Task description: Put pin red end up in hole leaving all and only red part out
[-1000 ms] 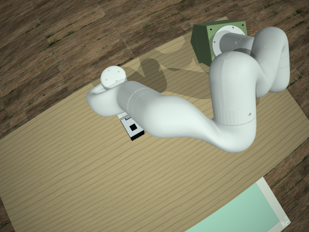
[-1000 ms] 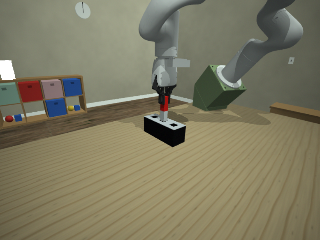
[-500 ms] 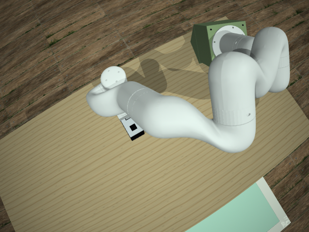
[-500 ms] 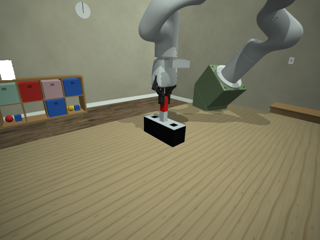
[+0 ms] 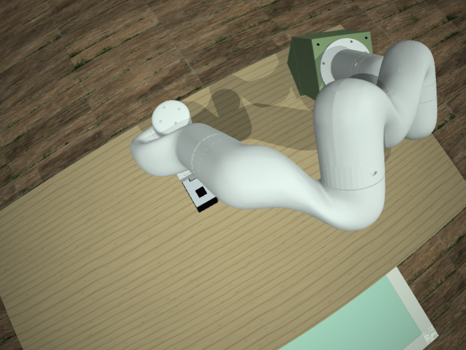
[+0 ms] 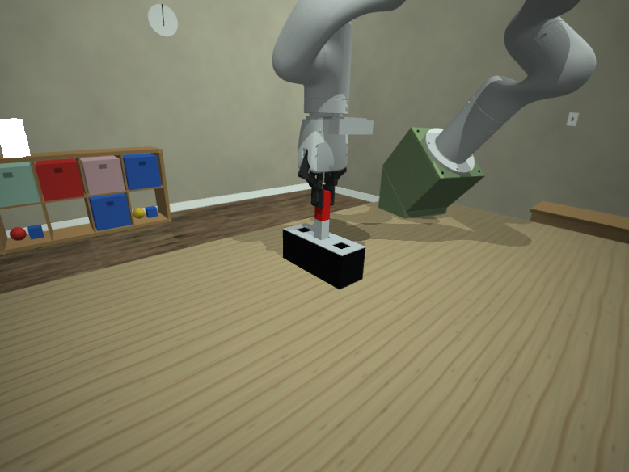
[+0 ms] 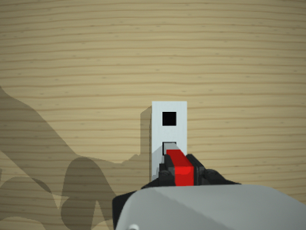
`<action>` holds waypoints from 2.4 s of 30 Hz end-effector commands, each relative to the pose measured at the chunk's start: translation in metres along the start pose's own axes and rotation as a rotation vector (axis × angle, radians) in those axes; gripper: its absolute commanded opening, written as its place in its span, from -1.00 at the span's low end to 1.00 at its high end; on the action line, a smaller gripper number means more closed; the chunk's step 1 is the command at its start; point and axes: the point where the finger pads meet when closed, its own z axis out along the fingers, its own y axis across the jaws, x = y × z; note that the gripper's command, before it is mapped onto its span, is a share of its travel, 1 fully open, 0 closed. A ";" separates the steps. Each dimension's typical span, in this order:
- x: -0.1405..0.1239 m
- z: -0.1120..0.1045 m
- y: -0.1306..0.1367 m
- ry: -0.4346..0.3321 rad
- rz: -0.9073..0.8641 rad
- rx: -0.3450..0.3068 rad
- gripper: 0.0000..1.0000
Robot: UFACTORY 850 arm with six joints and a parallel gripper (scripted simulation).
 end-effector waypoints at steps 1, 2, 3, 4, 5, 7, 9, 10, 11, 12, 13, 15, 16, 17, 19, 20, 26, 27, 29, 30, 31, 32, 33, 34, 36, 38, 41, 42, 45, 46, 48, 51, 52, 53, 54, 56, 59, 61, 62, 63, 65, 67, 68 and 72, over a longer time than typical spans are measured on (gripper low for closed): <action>0.000 -0.001 0.000 0.000 0.000 -0.002 -1.00; 0.000 -0.001 0.000 0.000 0.000 -0.002 -1.00; 0.000 -0.001 0.000 0.000 0.000 -0.002 -1.00; 0.000 -0.001 0.000 0.000 0.000 -0.002 -1.00; 0.000 -0.001 0.000 0.000 0.000 -0.002 -1.00; 0.000 -0.001 0.000 0.000 0.000 -0.002 -1.00; 0.000 -0.001 0.000 0.000 0.000 -0.002 -1.00; 0.000 -0.001 0.000 0.000 0.000 -0.002 -1.00; 0.000 -0.001 0.000 0.000 0.000 -0.002 -1.00; 0.000 -0.001 0.000 0.000 0.000 -0.002 -1.00; 0.000 -0.001 0.000 0.000 0.000 -0.002 -1.00; 0.000 -0.001 0.000 0.000 0.000 -0.002 -1.00; 0.000 -0.001 0.000 0.000 0.000 -0.002 -1.00; 0.000 0.003 0.001 0.000 0.000 -0.002 -1.00; 0.000 0.003 0.001 0.000 0.000 -0.002 -1.00; 0.000 0.003 0.001 0.000 0.000 -0.002 -1.00; 0.000 0.003 0.001 0.000 0.000 -0.002 -1.00; 0.000 0.003 0.001 0.000 0.000 -0.002 -1.00; 0.000 0.003 0.001 0.000 0.000 -0.002 -1.00; 0.000 0.003 0.001 0.000 0.000 -0.002 -1.00; 0.000 0.003 0.001 0.000 0.000 -0.002 -1.00; 0.000 0.003 0.001 0.000 0.000 -0.002 -1.00; 0.000 0.003 0.001 0.000 0.000 -0.002 -1.00; 0.000 0.004 0.000 0.000 0.000 -0.002 -1.00; 0.000 0.004 0.000 0.000 0.000 -0.002 -1.00; 0.000 0.004 0.000 0.000 0.000 -0.002 -1.00; 0.000 0.004 0.000 0.000 0.000 -0.002 -1.00; 0.000 0.004 0.000 0.000 0.000 -0.002 -1.00; 0.000 0.004 0.000 0.000 0.000 -0.002 -1.00; 0.000 0.004 0.000 0.000 0.000 -0.002 -1.00; 0.000 0.004 0.000 0.000 0.000 -0.002 -1.00; -0.001 0.008 0.000 0.000 0.000 -0.002 -1.00; -0.001 0.008 0.000 0.000 0.000 -0.002 -1.00; -0.001 0.008 0.000 0.000 0.000 -0.002 -1.00; -0.001 0.008 0.000 0.000 0.000 -0.002 -1.00; -0.001 0.008 0.000 0.000 0.000 -0.002 -1.00; -0.001 0.008 0.000 0.000 0.000 -0.002 -1.00; -0.001 0.008 0.000 0.000 0.000 -0.002 -1.00; -0.001 0.008 0.000 0.000 0.000 -0.002 -1.00; -0.001 0.008 0.000 0.000 0.000 -0.002 -1.00; -0.001 0.008 0.000 0.000 0.000 -0.002 -1.00; -0.001 0.008 0.000 0.000 0.000 -0.002 -1.00; -0.001 0.008 0.001 0.000 -0.001 -0.002 -1.00; -0.001 0.008 0.001 0.000 -0.001 -0.002 -1.00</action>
